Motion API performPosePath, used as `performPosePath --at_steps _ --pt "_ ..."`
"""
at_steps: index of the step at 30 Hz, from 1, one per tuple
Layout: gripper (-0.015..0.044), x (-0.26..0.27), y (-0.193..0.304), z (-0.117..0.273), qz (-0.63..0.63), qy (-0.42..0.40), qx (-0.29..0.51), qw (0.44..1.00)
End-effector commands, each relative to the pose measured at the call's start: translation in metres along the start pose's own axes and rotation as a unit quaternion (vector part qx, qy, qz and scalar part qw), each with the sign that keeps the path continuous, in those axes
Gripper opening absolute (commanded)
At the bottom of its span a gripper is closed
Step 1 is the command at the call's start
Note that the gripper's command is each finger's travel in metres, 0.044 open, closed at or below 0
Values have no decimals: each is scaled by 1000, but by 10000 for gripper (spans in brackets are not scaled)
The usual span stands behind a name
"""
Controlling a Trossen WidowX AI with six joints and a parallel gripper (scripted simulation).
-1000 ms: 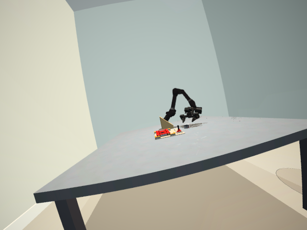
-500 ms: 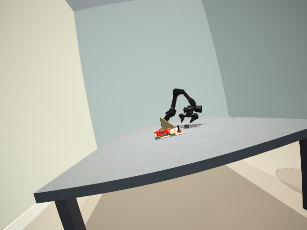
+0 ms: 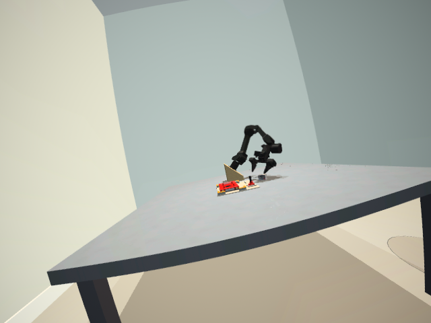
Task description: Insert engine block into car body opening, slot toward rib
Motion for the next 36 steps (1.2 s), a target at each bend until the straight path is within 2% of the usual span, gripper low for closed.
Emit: performPosePath --at_steps 1,14,25,36 --pt "440 1 -4 -1 3 12 28 1000" --pt "440 1 -17 0 37 36 182 982" --pt "440 9 -32 14 44 -28 336 940" --pt "440 16 -47 4 44 -34 344 937"
Point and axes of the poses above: the point midway between the two fingers, 35 mm back from their tips, its own z axis back along the fingers, its own x axis across the jaws, y = z × x, the point moved 4 cm from there along z, back along the fingers, and after that the axes turned 13 degrees about -z, right-handed, at the moved point
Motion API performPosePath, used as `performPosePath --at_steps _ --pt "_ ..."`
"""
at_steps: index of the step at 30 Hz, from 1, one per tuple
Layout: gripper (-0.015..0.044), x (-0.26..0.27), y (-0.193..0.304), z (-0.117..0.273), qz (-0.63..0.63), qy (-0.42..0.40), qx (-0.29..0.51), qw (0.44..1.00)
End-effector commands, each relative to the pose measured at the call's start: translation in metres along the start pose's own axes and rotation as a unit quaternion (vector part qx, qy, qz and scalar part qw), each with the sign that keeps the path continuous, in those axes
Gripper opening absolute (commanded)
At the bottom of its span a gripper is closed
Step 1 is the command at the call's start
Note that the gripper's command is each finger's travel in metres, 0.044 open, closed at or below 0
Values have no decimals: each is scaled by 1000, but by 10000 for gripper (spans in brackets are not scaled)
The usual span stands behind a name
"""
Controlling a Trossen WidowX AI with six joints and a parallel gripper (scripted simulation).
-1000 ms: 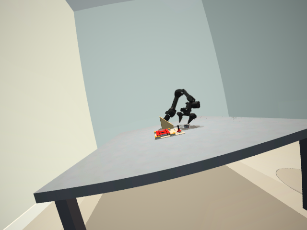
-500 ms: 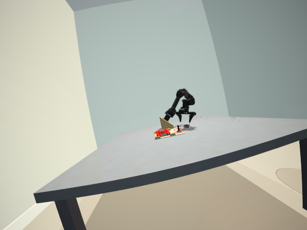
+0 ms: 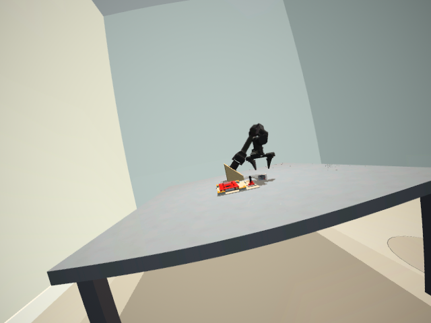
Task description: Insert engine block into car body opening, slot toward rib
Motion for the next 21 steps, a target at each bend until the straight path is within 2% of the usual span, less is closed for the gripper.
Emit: performPosePath --at_steps 1,21 --pt "440 3 -14 0 -1 -2 3 1000" --pt "440 3 -14 -32 -1 -2 3 1000"
Point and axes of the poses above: the point midway between the two fingers, 35 mm back from their tips, its own z axis back along the fingers, its own x axis across the jaws, y = z × x, the point moved 4 cm from there along z, back along the fingers, and after that the axes turned 13 degrees about -z, right-handed, at the moved point
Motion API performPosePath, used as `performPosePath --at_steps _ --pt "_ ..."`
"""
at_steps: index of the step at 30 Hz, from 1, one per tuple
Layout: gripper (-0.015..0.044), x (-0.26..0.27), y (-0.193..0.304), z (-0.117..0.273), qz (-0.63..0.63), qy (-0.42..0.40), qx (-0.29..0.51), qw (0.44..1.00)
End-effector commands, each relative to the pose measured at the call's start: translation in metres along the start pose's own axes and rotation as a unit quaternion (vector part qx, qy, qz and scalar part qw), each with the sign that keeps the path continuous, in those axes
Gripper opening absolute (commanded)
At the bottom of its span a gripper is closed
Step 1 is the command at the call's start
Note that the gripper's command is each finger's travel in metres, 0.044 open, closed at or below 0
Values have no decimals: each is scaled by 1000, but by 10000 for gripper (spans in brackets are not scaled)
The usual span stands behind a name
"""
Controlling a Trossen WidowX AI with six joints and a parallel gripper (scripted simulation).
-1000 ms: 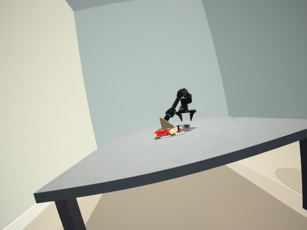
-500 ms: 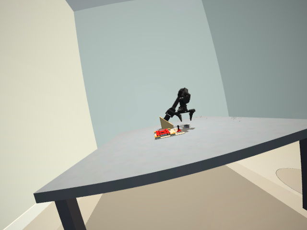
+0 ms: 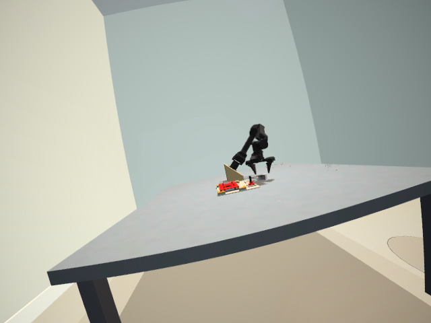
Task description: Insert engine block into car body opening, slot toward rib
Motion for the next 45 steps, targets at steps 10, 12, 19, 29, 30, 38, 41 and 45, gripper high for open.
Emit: performPosePath --at_steps 10,12,19,29,30,38,41,45 --pt "440 -1 0 -22 -2 1 0 1000" --pt "440 -1 0 -25 -2 0 1 1000" --pt "335 -1 1 -27 -2 0 1 1000" --pt "190 -1 1 -27 -2 0 1 1000" --pt "183 -1 1 -27 -2 0 1 1000" --pt "0 1 -2 -14 -2 2 -2 1000" --pt "0 2 -4 -6 -2 3 -4 1000" --pt "0 3 -6 7 -2 5 -6 1000"
Point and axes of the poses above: the point midway between the two fingers, 35 mm back from their tips, its own z axis back along the fingers, its own x axis across the jaws, y = z × x, the point moved 4 cm from there along z, back along the fingers, and after that the axes turned 13 degrees about -z, right-handed, at the moved point
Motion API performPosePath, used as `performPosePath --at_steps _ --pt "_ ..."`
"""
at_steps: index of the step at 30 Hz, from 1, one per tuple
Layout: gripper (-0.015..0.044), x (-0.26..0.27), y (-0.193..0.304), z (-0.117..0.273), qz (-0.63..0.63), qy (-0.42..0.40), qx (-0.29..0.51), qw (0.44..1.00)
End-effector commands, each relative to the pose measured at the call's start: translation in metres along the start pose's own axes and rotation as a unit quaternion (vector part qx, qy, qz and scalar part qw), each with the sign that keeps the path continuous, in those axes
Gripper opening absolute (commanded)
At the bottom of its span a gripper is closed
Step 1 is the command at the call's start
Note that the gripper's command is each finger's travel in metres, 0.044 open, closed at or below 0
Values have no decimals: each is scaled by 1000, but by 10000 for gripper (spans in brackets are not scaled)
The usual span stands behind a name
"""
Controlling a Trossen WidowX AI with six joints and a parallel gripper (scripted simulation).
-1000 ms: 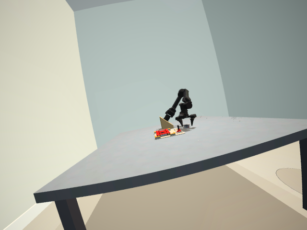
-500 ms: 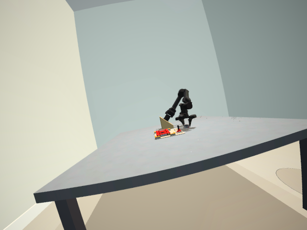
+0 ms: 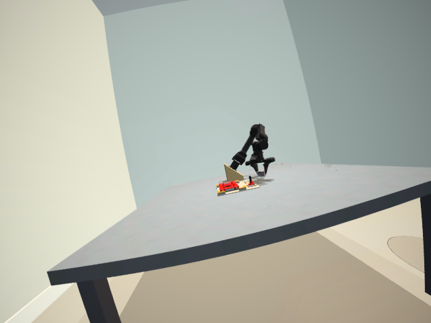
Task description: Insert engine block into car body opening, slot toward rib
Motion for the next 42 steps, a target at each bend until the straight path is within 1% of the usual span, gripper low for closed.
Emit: performPosePath --at_steps 1,29,32,37,42 --pt "0 1 -2 13 2 0 -3 1000" --pt "0 -3 2 101 1 -1 1 1000" --pt "0 -3 3 101 1 -2 2 1000" --pt "0 -3 1 84 1 -2 2 1000" --pt "0 -4 3 86 1 -5 -10 1000"
Point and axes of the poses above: the point midway between the two fingers, 35 mm back from their tips, its own z axis back along the fingers, its own x axis across the jaws, y = z × x, the point moved 4 cm from there along z, back along the fingers, and after that the axes turned 13 degrees about -z, right-handed, at the moved point
